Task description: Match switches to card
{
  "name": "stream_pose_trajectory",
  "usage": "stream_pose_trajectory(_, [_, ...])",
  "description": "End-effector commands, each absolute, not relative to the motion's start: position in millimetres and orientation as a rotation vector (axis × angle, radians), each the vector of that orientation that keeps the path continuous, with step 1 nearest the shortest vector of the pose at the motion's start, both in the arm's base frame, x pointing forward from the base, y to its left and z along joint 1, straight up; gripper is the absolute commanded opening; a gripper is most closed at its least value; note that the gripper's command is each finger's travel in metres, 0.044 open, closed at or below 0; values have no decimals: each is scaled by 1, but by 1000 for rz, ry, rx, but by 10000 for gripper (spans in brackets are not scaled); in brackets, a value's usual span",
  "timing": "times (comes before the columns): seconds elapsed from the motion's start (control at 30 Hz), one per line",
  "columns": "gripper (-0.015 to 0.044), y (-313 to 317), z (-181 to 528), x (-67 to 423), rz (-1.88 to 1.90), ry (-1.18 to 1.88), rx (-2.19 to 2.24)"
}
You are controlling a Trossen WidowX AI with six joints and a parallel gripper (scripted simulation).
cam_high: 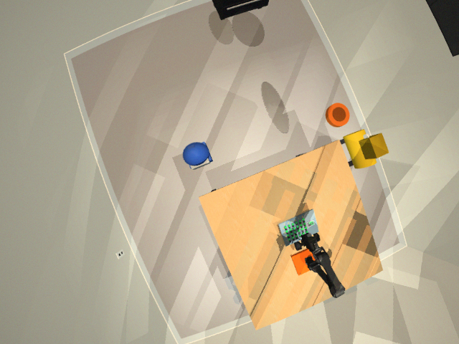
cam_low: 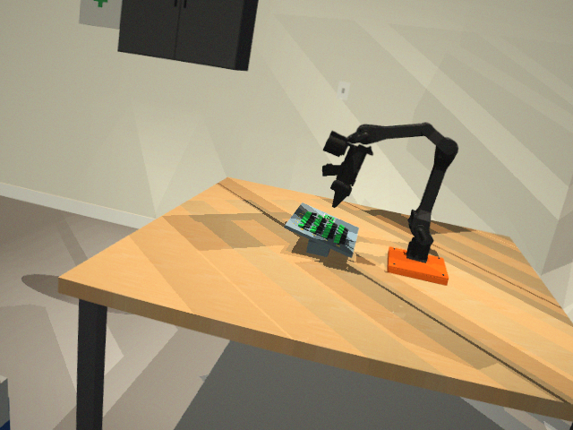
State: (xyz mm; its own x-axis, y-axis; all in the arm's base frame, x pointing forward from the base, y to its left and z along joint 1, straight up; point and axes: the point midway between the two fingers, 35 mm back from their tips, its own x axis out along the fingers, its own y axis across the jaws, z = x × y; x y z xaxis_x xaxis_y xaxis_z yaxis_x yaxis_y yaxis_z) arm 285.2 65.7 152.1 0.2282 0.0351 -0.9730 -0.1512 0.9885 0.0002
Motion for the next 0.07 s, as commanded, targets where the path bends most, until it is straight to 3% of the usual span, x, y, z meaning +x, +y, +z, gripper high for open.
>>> stream_pose_trajectory(0.0, [0,65,152,284,135,1331,-102])
stream_pose_trajectory(0.03, [0,65,152,284,135,1331,-102])
